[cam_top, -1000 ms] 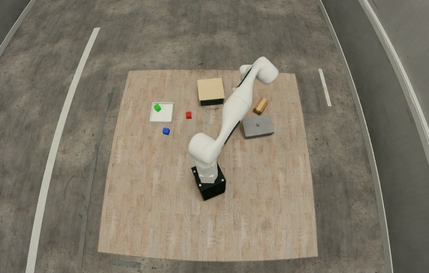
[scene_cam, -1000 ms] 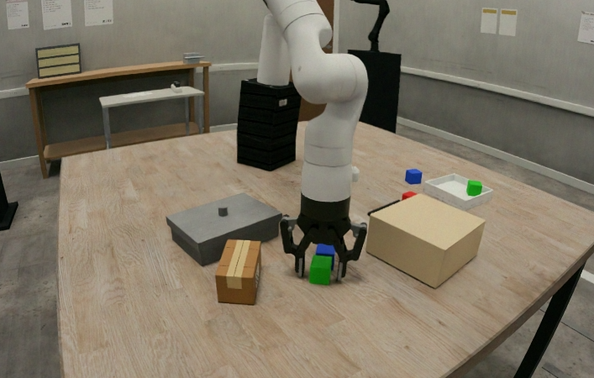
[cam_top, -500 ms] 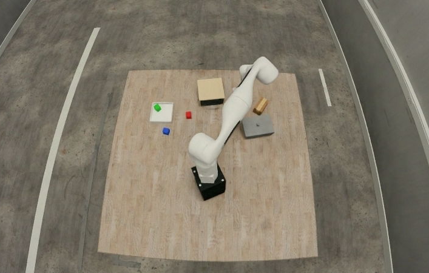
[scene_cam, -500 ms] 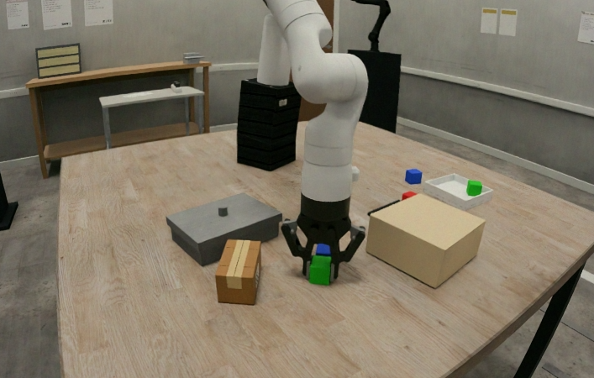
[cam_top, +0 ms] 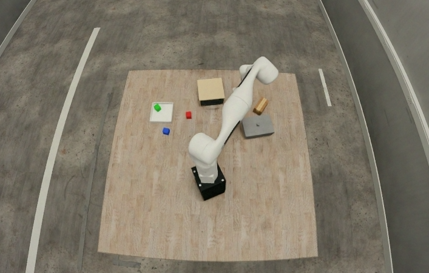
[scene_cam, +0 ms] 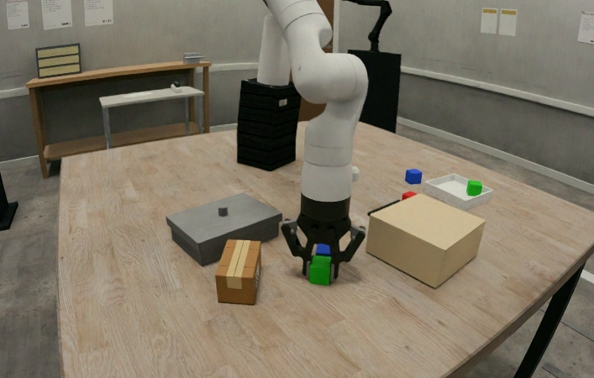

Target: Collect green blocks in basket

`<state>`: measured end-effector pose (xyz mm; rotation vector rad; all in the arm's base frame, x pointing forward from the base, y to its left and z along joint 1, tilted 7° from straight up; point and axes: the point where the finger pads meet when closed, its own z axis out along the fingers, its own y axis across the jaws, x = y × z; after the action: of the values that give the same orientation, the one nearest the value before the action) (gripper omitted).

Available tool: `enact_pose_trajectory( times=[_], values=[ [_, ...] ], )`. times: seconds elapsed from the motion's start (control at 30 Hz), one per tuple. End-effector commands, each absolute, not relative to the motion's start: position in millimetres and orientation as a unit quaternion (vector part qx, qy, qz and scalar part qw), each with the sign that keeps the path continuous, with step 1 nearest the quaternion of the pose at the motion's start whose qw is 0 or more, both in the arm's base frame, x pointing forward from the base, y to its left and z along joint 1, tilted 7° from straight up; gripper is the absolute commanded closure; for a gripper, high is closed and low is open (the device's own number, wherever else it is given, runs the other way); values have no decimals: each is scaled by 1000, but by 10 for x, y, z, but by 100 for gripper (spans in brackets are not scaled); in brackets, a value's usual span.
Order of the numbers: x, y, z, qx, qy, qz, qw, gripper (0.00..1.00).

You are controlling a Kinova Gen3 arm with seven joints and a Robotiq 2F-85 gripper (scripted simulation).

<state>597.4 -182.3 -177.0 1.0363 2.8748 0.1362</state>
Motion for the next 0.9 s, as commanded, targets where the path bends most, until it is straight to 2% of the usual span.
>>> enact_pose_trajectory(
  times=[0.0,0.87],
  values=[
    [5979,-1826,-1761,339,939,44,42,90],
    [5944,-1844,-1437,339,939,44,42,90]
  ],
)
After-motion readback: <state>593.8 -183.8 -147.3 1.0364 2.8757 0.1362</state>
